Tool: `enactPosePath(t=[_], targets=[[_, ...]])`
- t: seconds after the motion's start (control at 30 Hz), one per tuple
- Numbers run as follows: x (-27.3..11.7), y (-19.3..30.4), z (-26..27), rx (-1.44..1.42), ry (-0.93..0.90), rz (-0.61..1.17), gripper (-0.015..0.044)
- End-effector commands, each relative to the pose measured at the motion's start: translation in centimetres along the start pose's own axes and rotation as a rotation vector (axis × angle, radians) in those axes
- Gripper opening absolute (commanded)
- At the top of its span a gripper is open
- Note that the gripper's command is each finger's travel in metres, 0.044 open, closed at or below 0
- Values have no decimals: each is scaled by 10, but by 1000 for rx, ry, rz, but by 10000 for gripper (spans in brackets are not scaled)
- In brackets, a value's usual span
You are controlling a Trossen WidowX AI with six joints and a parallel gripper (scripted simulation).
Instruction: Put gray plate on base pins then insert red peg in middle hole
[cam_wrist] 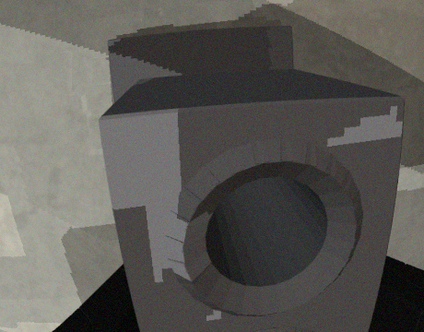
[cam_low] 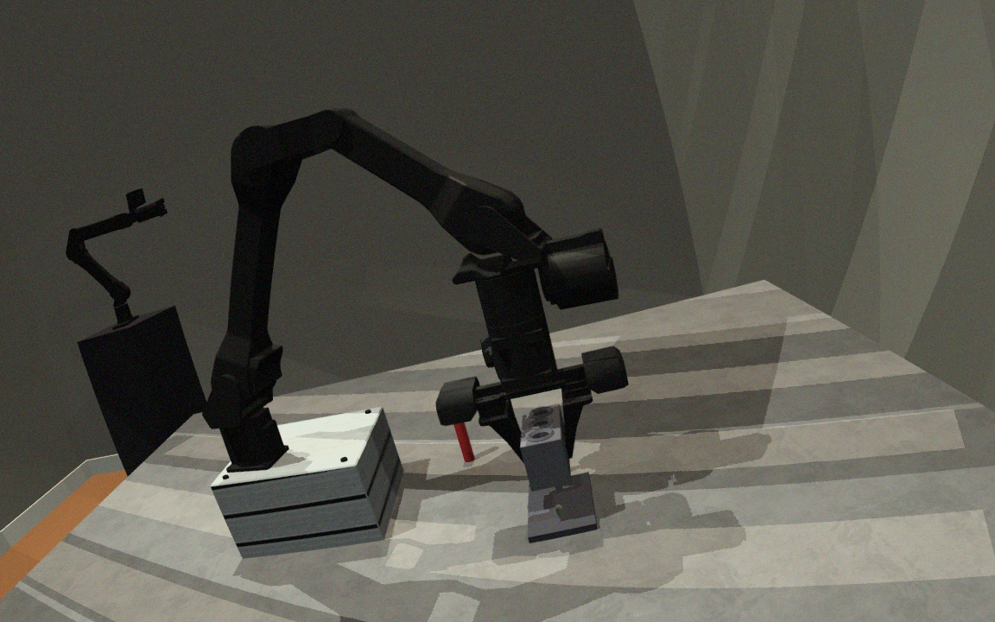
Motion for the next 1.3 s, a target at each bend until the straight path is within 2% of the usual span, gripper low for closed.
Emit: enactPosePath(t=[0.0,0.6,1.27], targets=[[1,0,0,-9,2,-4,0],[2,-1,0,-9,2,-4,0],[31,-1,0,-9,2,-4,0]])
Point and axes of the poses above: the point midway between the two fingers, 35 mm back from their tips, its own x axis out along the fingers, its own z axis across the jaws, y = z × x, the point moved 7 cm from there along -x, back along the fingers, and after that the axes turned 7 degrees about x, right-handed, at the moved point
